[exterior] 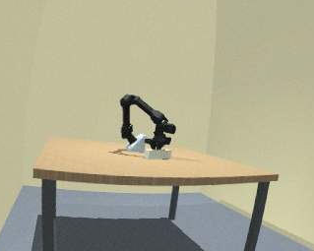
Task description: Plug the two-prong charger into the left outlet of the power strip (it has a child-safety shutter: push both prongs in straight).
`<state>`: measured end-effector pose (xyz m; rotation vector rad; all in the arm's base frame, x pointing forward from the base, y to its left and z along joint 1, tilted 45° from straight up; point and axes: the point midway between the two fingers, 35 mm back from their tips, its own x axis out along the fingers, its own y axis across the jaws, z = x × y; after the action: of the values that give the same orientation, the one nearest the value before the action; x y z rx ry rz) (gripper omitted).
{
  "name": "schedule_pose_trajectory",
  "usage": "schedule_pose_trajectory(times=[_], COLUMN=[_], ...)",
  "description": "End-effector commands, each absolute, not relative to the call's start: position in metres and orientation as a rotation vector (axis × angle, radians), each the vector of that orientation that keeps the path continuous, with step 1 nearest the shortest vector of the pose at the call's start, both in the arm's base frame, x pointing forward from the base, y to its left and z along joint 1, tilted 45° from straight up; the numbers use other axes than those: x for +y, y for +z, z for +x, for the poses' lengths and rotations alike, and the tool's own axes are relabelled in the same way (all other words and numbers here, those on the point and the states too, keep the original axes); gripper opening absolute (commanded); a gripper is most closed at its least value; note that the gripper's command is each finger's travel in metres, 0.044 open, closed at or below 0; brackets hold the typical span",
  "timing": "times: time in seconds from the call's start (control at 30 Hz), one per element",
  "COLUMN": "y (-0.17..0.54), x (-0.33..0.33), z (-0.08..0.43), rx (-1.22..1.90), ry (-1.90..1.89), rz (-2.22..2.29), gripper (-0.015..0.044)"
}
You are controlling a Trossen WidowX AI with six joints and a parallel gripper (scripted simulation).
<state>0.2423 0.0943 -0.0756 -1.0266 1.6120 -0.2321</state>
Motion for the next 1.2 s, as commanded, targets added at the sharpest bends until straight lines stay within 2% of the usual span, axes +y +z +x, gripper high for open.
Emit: schedule_pose_trajectory(times=[0.0,1.17], y=[-0.075,-0.078], x=[0.096,0.1], z=[0.245,0.256], rx=[1.606,1.606], ry=[-0.228,-0.228], rz=[-1.034,-1.033], gripper=[0.0,0.0])
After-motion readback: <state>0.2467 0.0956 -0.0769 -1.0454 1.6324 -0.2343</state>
